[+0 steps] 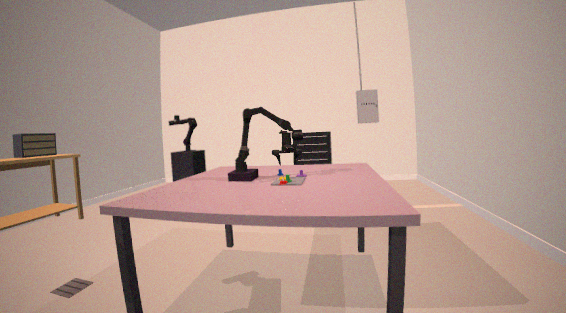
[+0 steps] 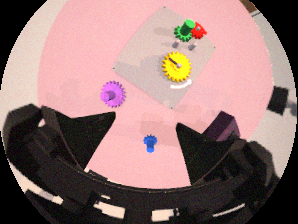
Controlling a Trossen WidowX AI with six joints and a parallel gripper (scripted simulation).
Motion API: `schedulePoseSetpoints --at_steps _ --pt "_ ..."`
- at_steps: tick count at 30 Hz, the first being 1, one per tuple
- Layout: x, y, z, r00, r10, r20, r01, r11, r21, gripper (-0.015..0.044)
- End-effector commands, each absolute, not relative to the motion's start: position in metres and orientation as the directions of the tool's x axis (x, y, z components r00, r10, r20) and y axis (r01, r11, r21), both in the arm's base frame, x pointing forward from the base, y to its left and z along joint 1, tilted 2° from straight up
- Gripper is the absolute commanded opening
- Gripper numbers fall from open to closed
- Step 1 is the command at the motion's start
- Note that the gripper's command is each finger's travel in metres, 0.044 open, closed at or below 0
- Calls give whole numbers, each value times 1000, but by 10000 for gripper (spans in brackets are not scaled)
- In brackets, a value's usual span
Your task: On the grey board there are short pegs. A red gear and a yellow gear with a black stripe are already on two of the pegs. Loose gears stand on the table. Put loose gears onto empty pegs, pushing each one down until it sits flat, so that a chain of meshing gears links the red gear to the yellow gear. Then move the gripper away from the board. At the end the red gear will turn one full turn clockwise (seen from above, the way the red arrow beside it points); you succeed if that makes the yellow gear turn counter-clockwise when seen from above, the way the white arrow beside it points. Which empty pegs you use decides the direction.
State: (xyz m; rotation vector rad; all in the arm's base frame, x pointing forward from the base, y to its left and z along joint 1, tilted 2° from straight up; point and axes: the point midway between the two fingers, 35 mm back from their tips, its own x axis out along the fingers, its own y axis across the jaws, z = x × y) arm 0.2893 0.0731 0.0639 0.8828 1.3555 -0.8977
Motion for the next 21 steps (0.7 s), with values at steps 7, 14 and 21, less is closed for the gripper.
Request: schedulePoseSetpoints --at_steps 7,14,21 --pt "223 155 60 20 -12 -1000 1000 3 20 440" --pt "222 157 60 20 -11 -1000 1000 -1 20 440" --pt "223 159 58 20 -11 -1000 1000 -1 20 440"
